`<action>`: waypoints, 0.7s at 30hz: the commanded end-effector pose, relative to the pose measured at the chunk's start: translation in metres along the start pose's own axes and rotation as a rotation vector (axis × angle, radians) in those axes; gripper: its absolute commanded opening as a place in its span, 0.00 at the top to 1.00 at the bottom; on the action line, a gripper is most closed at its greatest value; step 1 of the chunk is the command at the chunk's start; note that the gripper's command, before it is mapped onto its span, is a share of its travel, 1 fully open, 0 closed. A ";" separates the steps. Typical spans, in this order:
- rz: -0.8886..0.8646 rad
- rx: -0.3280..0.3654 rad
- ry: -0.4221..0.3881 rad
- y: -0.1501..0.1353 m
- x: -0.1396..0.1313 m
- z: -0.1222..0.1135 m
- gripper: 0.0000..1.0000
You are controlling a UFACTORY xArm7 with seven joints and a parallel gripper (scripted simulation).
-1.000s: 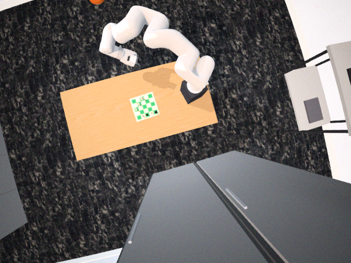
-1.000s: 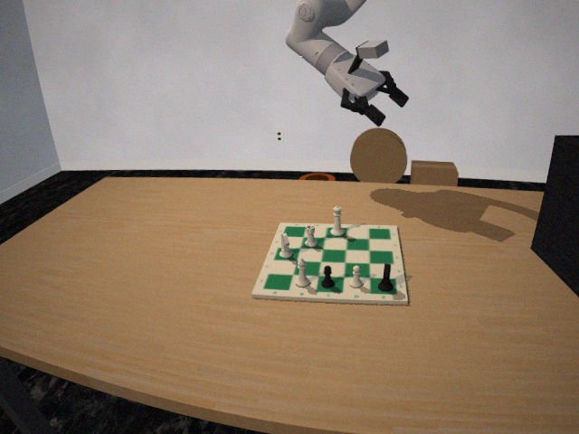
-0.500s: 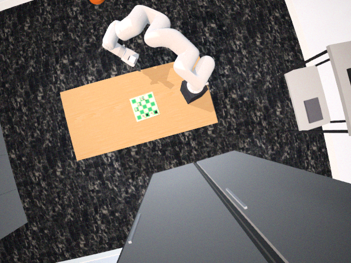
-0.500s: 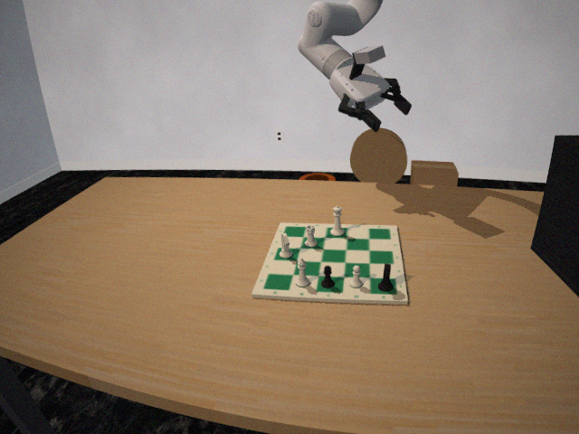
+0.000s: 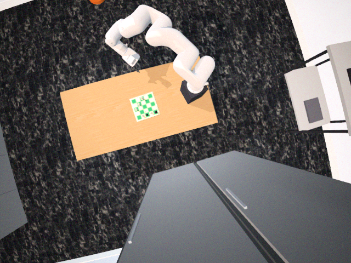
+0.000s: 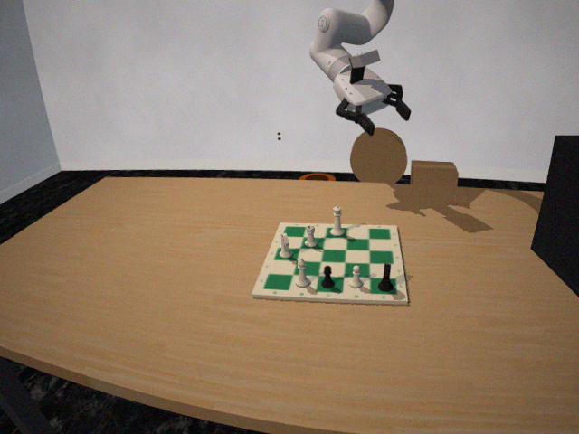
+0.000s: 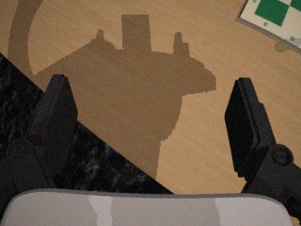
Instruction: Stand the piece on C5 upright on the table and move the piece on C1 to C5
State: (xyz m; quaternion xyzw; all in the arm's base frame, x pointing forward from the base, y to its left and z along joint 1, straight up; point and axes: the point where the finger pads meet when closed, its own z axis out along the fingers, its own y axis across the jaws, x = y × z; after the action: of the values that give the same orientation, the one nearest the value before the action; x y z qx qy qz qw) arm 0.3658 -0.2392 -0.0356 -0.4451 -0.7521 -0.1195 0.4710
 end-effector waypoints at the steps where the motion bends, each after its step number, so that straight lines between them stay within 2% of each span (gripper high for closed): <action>1: 0.002 -0.003 -0.003 -0.001 0.000 -0.002 0.00; 3: 0.002 -0.003 -0.003 -0.001 0.000 -0.002 0.00; 5: 0.065 -0.148 0.093 0.010 -0.003 -0.002 0.00; 20: 0.065 -0.148 0.093 0.010 -0.003 -0.002 0.00; 21: 0.091 -0.215 0.139 0.015 -0.005 -0.004 0.00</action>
State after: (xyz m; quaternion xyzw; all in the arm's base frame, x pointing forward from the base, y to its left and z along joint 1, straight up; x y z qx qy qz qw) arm 0.3742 -0.2354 -0.0408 -0.4964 -0.7030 -0.1799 0.4765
